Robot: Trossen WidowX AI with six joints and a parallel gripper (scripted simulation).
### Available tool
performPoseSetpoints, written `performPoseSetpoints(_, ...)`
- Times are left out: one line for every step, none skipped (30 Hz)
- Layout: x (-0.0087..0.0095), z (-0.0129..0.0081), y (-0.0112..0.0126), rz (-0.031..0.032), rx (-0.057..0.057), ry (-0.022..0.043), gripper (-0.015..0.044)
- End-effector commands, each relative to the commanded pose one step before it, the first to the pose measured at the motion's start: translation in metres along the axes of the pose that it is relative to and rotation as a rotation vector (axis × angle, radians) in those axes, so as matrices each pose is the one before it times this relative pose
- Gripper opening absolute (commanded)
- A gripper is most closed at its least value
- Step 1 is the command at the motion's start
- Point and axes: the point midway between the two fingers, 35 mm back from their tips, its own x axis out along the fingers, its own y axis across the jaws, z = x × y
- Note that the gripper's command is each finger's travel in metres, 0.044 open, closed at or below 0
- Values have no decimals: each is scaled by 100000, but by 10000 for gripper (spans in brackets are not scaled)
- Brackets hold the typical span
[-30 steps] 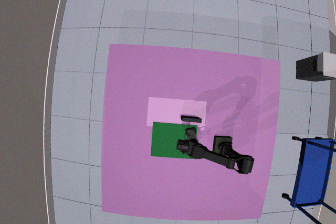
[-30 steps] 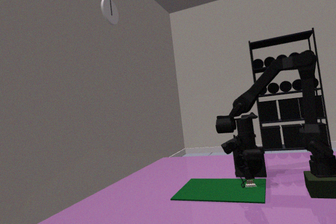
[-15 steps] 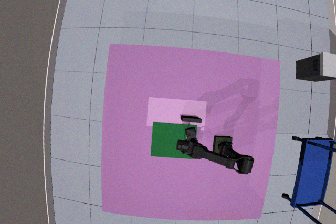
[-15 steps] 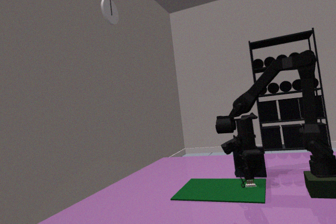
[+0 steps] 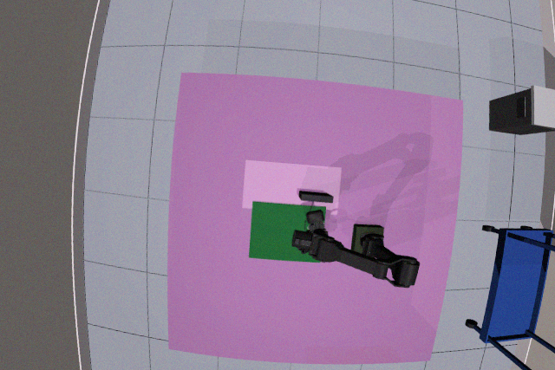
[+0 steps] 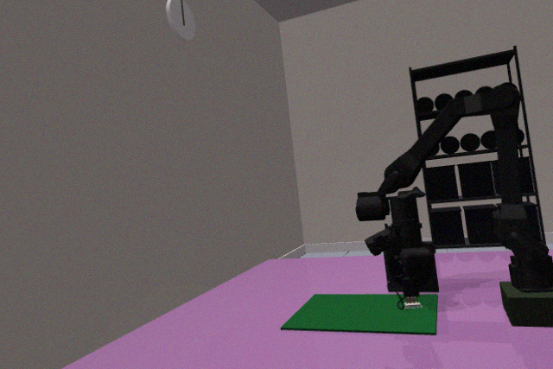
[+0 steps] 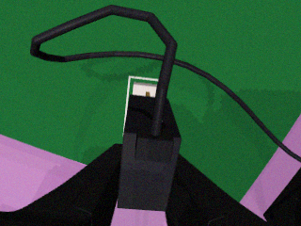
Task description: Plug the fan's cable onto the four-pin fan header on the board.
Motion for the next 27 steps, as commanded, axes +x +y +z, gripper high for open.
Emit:
performPoseSetpoints(147,-36,109,602,-52,-142,0)
performPoseSetpoints(19,3,-1,0,26,0,0)
performPoseSetpoints(19,2,-1,0,18,0,0)
performPoseSetpoints(18,2,-1,0,13,0,0)
performPoseSetpoints(17,8,-3,0,31,0,0)
performPoseSetpoints(17,7,-3,0,30,0,0)
performPoseSetpoints(10,5,-2,0,19,0,0)
performPoseSetpoints(1,7,-3,0,26,0,0)
performPoseSetpoints(2,9,-4,0,33,-1,0)
performPoseSetpoints(1,4,-2,0,14,0,0)
performPoseSetpoints(12,0,0,0,0,0,0)
performPoseSetpoints(25,0,0,0,0,0,0)
performPoseSetpoints(35,0,0,0,0,0,0)
performPoseSetpoints(47,0,0,0,0,0,0)
performPoseSetpoints(54,0,0,0,0,0,0)
performPoseSetpoints(67,0,0,0,0,0,0)
performPoseSetpoints(70,0,0,0,0,0,0)
performPoseSetpoints(80,0,0,0,0,1,0)
performPoseSetpoints(76,-1,0,0,0,1,0)
performPoseSetpoints(70,-1,0,0,0,1,0)
performPoseSetpoints(64,0,0,0,0,0,0)
performPoseSetpoints(77,-1,0,0,0,1,0)
performPoseSetpoints(75,-1,0,0,0,1,0)
performPoseSetpoints(70,-1,0,0,0,1,0)
performPoseSetpoints(66,0,0,0,0,0,0)
performPoseSetpoints(65,0,0,0,0,0,0)
performPoseSetpoints(65,0,0,0,0,0,0)
